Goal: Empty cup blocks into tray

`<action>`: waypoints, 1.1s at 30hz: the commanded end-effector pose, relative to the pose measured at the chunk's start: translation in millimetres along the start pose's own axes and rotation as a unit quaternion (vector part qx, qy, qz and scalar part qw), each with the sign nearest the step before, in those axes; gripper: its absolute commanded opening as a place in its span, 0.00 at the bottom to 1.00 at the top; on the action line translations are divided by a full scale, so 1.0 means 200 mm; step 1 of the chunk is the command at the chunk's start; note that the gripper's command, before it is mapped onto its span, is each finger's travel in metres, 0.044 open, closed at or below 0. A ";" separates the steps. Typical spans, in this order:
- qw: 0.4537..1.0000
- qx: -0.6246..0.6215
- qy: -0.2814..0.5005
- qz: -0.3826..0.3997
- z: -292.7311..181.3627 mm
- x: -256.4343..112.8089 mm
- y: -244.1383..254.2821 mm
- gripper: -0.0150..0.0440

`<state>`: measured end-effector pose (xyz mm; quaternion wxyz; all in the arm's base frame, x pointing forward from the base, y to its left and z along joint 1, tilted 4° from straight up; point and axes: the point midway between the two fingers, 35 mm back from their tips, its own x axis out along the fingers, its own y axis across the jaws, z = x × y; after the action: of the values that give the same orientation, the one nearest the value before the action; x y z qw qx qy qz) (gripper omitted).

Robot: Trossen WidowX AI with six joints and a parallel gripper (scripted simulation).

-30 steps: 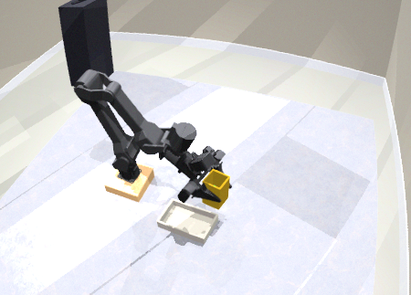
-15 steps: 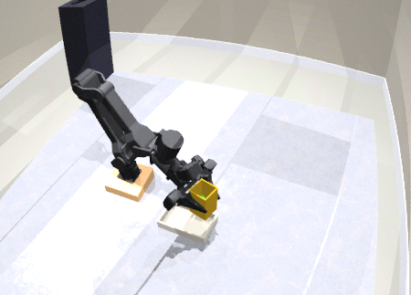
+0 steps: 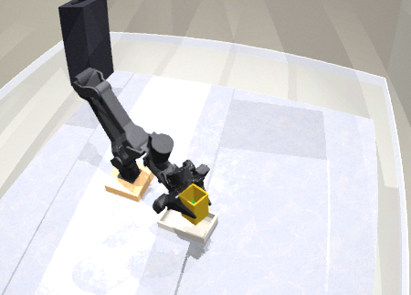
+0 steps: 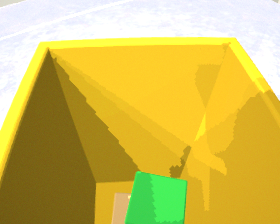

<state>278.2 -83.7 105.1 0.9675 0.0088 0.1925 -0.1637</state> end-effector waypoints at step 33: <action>0.930 0.369 -0.004 0.003 -0.01 0.01 0.00 0.25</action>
<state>279.7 -84.2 103.5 0.9064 0.3414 0.1193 -0.2184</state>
